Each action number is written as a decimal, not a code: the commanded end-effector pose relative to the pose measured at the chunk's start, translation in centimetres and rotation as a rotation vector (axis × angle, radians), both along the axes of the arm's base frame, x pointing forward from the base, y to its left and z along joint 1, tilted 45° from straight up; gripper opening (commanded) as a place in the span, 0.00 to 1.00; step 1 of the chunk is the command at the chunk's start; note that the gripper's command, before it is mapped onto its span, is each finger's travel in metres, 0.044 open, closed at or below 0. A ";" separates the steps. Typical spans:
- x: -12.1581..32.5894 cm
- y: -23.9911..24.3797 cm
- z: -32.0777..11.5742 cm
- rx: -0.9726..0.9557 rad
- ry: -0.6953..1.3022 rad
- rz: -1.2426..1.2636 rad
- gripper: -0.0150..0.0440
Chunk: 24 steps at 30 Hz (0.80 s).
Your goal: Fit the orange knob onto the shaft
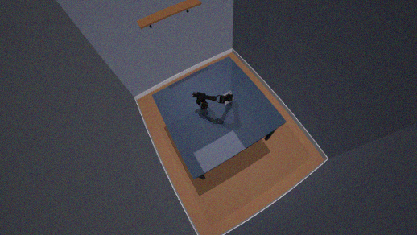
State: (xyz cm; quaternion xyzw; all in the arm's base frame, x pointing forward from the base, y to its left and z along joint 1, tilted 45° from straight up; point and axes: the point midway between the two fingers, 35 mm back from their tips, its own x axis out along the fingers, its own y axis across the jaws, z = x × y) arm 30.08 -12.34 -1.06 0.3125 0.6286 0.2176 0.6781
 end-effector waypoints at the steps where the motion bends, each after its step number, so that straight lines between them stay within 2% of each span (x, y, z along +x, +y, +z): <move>1: 0.0 -0.1 0.3 -0.004 -0.023 0.019 0.25; 7: 0.0 0.0 0.1 -0.025 -0.148 0.149 0.25; 24: 0.1 0.1 -0.2 -0.025 -0.148 0.149 0.25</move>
